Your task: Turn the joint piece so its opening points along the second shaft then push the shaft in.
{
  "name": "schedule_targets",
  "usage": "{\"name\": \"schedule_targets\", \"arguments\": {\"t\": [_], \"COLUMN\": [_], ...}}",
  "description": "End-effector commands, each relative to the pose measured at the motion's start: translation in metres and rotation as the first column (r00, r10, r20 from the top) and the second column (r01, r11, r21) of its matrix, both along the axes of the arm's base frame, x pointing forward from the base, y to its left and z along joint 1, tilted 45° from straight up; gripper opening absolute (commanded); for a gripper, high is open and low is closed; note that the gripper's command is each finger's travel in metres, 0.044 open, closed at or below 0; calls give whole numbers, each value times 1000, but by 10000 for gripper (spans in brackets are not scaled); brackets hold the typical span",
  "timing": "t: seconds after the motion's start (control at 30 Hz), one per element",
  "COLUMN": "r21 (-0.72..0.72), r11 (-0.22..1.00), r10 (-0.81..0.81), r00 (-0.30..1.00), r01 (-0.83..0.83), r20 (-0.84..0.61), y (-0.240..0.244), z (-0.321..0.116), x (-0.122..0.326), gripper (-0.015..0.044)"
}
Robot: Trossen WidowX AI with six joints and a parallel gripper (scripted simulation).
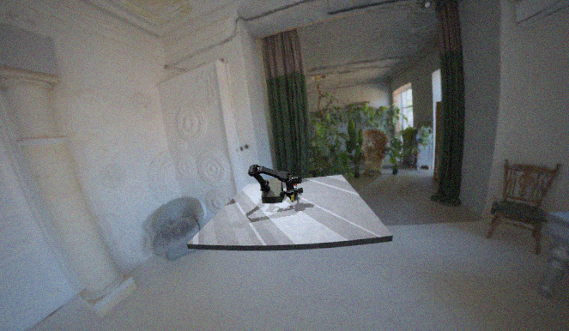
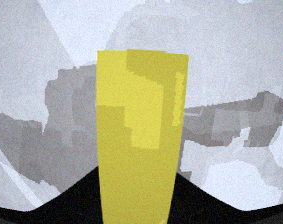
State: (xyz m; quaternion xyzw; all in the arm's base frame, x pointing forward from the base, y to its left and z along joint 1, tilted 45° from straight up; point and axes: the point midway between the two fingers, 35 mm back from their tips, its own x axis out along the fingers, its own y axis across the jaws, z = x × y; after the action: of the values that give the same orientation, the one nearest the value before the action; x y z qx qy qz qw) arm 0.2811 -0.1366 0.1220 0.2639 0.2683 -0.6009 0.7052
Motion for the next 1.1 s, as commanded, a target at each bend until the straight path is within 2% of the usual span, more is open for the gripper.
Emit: {"name": "schedule_targets", "arguments": {"t": [0.0,0.8,1.03,1.07], "r21": [0,-6,-7,-7], "r11": [1000,998,999,999], "r10": [0,-65,-54,-54], "r00": [1000,996,997,997], "r01": [0,65,54,54], "r20": [0,-66,-56,-56], "y": [0,-2,-1,-1], "z": [0,0,1,1], "x": [0,-1,0,0], "gripper": [67,67,20,0]}}
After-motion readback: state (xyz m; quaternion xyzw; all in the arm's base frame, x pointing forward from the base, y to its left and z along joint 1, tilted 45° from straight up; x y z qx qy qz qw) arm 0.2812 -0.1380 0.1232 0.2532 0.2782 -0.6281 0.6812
